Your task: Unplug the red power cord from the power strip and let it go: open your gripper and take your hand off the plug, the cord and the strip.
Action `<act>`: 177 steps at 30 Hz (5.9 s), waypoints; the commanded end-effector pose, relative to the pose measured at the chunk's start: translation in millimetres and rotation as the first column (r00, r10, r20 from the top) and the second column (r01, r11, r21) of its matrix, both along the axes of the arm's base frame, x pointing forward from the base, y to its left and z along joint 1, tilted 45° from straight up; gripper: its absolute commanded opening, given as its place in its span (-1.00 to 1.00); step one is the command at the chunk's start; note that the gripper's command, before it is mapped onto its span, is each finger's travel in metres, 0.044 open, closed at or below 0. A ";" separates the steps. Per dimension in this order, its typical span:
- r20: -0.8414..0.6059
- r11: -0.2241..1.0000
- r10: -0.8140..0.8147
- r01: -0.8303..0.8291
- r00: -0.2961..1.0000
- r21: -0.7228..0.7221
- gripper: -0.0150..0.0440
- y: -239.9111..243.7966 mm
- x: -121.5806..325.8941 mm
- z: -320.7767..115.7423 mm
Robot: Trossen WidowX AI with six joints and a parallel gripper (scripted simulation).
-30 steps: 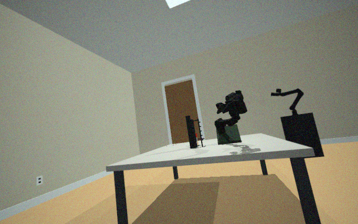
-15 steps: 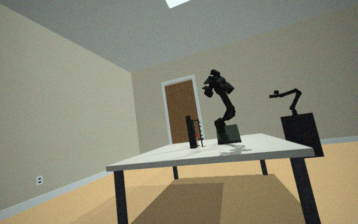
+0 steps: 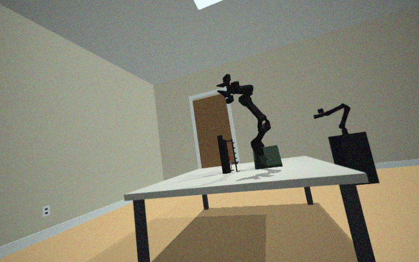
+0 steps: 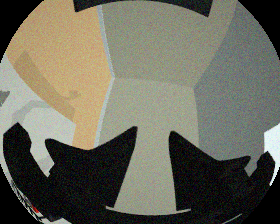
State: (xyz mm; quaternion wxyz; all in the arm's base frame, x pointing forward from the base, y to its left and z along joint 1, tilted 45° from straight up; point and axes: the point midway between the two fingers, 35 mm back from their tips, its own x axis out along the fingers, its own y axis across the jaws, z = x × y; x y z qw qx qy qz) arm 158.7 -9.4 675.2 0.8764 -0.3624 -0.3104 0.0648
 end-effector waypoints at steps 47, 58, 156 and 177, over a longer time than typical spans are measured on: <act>-0.329 -0.478 0.824 0.878 0.462 0.036 0.05 -167.2 189.0 -564.9; -0.175 -0.360 0.921 0.594 0.347 -0.719 0.05 -80.7 101.1 -656.7; -0.177 -0.360 0.921 0.586 0.346 -0.726 -0.49 -89.4 94.7 -673.7; -0.173 -0.356 0.922 0.586 0.346 -0.728 0.05 -83.6 99.1 -661.3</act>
